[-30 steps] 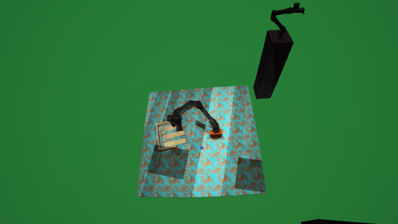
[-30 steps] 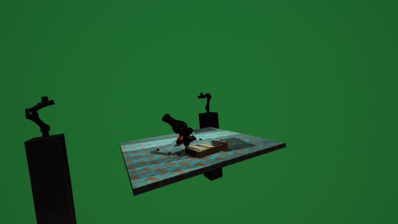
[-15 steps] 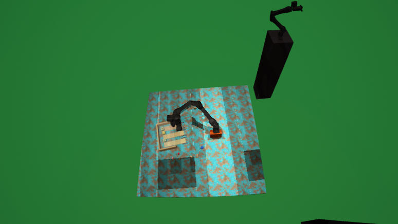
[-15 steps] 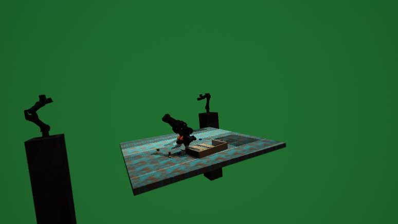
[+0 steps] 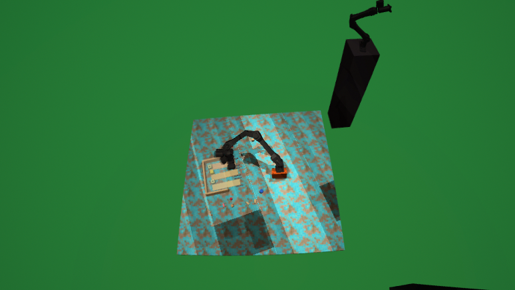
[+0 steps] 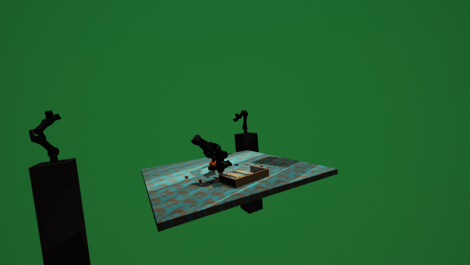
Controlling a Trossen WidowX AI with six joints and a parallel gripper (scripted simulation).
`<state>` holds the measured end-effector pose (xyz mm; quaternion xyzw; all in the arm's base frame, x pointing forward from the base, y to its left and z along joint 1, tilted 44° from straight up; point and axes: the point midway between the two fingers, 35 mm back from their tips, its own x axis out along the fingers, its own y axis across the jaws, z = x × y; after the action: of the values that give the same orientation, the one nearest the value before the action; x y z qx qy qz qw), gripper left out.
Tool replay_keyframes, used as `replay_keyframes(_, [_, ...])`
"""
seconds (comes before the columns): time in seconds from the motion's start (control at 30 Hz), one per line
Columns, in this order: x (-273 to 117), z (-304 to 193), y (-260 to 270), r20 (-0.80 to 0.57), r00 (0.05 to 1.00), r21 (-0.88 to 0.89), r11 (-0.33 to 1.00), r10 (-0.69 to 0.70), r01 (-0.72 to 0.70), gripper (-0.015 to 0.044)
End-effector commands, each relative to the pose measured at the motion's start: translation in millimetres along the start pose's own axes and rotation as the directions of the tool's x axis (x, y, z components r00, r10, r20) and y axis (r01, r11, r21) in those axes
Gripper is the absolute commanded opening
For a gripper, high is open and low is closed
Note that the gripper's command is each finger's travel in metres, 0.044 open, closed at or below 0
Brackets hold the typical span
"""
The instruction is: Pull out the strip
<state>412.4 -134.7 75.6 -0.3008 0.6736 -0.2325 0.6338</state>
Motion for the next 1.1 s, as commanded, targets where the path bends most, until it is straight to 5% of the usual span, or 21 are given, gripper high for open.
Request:
replay_keyframes(0.0, [5.3, 0.0, -1.0, -0.009, 1.0, 0.001, 1.0, -0.001, 0.001, 0.0])
replay_keyframes(1.07, [6.8, -41.1, -1.2, -0.011, 1.0, -0.001, 1.0, -0.001, 0.001, 0.0])
